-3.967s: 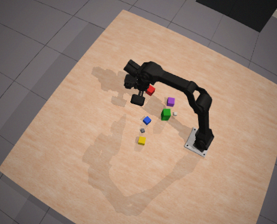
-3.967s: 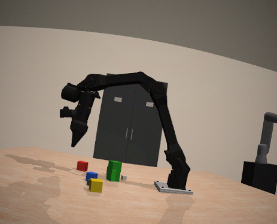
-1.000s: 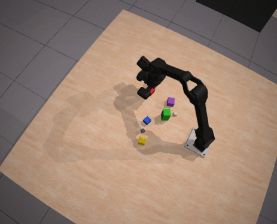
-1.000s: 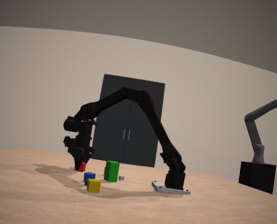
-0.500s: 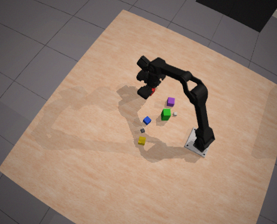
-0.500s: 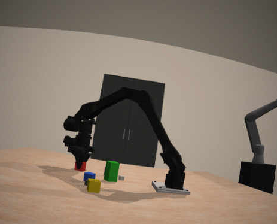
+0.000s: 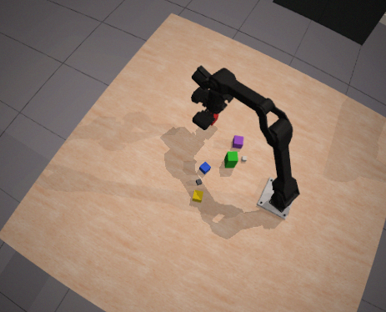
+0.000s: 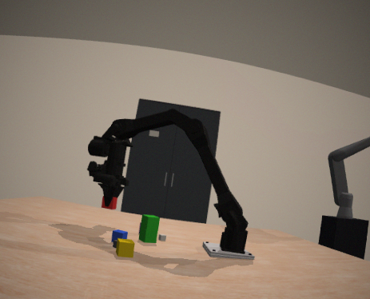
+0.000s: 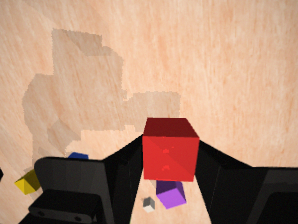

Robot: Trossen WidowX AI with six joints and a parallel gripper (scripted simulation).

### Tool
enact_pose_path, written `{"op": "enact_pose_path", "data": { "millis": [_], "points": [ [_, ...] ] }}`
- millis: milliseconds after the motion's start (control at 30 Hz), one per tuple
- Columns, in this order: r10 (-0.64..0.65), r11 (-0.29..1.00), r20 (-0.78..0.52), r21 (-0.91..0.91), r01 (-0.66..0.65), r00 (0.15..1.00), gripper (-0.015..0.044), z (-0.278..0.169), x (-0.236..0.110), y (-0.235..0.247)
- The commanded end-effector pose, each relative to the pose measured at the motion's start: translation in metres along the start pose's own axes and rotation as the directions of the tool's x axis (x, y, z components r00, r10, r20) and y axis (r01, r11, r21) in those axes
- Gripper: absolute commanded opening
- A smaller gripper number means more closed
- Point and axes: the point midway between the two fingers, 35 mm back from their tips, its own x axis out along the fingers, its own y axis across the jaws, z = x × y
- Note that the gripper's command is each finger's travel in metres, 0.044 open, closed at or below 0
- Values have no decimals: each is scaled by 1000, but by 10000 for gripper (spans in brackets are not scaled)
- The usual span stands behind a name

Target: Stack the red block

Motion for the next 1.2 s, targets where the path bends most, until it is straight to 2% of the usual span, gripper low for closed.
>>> {"op": "enact_pose_path", "data": {
  "millis": [0,333,633,1167],
  "points": [
    [2,1000,-2,-2,-2,1000,0,-1,-18,0],
    [2,1000,-2,-2,-2,1000,0,-1,-52,0],
    [2,1000,-2,-2,-2,1000,0,-2,-54,1],
    [5,1000,-6,-2,-5,1000,0,-48,-65,31]
  ]
}}
